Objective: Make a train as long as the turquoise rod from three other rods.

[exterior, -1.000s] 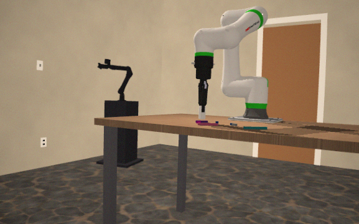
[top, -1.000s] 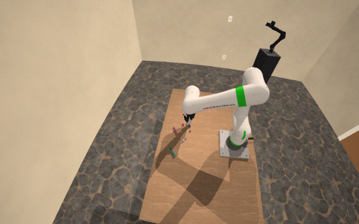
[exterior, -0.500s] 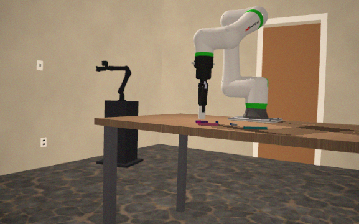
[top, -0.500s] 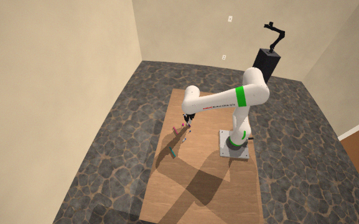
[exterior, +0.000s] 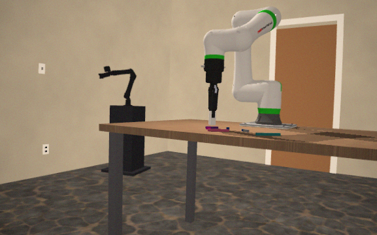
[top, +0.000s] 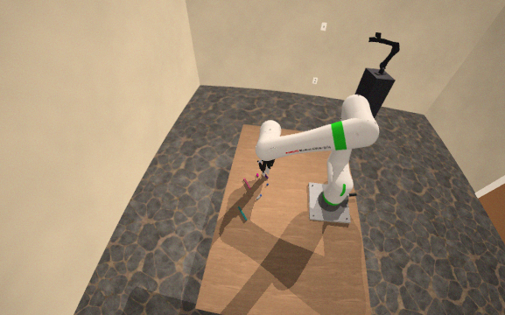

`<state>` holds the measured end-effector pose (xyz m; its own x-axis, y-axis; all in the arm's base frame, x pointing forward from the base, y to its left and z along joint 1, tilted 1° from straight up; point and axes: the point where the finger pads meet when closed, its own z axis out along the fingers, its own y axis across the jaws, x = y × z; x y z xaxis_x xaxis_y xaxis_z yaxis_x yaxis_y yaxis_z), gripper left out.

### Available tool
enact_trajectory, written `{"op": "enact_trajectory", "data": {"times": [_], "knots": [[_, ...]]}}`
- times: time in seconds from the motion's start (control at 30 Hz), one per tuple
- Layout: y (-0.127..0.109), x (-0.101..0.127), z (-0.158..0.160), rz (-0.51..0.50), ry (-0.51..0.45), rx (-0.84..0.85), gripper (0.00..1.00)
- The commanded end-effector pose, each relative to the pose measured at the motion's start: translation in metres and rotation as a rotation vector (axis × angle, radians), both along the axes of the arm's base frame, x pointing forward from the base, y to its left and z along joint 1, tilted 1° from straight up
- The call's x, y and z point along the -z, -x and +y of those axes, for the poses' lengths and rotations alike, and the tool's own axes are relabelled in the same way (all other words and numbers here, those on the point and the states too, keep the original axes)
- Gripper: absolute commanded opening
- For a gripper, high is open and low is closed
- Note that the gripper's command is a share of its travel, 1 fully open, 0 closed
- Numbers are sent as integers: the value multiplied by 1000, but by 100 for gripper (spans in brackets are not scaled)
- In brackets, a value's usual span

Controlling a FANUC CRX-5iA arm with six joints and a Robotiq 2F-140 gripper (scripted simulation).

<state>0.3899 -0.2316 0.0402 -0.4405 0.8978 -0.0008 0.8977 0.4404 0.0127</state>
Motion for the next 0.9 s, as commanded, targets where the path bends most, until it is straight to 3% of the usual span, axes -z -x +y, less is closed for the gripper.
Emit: {"op": "enact_trajectory", "data": {"times": [0.0,0.87], "knots": [[0,0,0,0,0,0,15],[0,15,0,0,0,0,15]]}}
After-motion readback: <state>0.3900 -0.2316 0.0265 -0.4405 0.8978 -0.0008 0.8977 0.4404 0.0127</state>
